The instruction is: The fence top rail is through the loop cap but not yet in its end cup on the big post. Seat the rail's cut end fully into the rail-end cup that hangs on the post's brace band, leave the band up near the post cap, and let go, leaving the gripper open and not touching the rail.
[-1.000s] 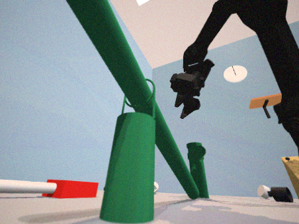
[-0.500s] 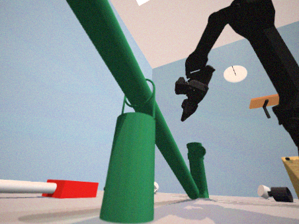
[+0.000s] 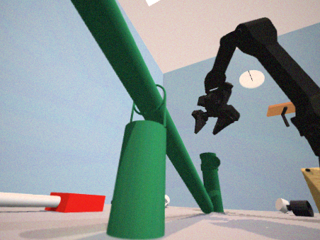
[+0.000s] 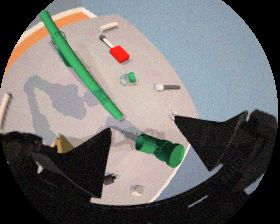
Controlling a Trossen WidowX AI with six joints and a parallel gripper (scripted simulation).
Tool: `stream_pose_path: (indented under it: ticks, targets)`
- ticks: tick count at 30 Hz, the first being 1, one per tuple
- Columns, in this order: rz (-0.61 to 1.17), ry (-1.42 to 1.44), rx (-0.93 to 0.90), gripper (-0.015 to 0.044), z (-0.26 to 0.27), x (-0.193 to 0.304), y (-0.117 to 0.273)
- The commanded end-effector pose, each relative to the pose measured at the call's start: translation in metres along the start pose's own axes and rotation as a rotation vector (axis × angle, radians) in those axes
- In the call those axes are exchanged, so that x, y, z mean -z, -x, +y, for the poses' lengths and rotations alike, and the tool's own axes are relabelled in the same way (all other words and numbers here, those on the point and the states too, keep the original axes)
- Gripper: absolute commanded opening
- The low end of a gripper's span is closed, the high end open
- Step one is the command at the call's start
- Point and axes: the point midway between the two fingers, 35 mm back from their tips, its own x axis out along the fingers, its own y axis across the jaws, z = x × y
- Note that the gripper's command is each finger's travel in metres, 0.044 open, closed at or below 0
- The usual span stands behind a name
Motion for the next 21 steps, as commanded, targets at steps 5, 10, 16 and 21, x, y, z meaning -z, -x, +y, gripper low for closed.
stream_pose_path:
  ticks: [5,10,16,21]
  targets:
    - [-0.072,0.772,-0.008,0.0440,-0.011,0.083,0.003]
    - [-0.073,0.782,-0.008,0.0440,-0.011,0.084,0.003]
    - [-0.073,0.782,-0.008,0.0440,-0.011,0.084,0.003]
    - [-0.073,0.782,-0.008,0.0440,-0.011,0.084,0.003]
